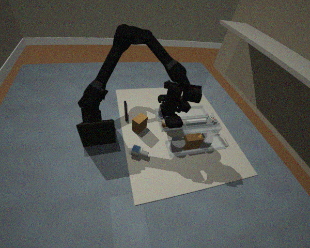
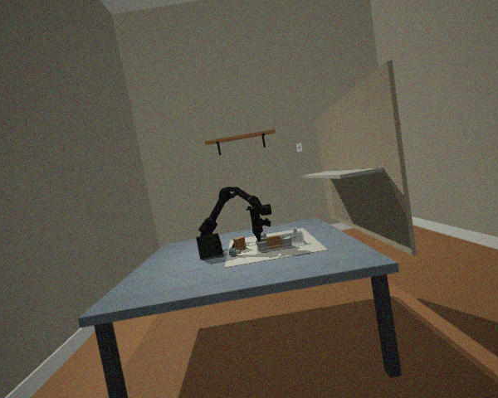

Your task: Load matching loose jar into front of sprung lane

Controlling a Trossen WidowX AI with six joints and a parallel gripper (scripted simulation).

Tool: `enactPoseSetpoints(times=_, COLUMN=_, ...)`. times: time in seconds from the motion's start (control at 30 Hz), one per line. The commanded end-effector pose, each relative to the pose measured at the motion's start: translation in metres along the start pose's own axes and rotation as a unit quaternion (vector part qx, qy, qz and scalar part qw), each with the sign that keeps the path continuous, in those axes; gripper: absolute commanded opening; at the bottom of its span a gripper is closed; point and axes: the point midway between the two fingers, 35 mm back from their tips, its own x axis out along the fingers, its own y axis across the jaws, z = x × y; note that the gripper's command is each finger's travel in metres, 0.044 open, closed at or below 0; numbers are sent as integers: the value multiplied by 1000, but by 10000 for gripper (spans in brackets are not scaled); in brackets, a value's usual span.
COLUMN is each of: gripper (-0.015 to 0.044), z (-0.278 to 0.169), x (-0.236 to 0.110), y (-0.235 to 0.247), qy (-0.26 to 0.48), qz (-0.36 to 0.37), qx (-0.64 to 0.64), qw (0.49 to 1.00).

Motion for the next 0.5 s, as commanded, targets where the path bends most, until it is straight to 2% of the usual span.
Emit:
enactPoseSetpoints(times=0.0, gripper=0, z=-1, x=0, y=0, qy=-1, qz=0, qx=-4, qw=1000)
enactPoseSetpoints(times=0.2, gripper=0, z=-1, x=0, y=0, qy=-1, qz=0, qx=-4, qw=1000)
enactPoseSetpoints(times=0.47, gripper=210, z=0, x=0, y=0, qy=-1, qz=0, qx=-4, qw=1000)
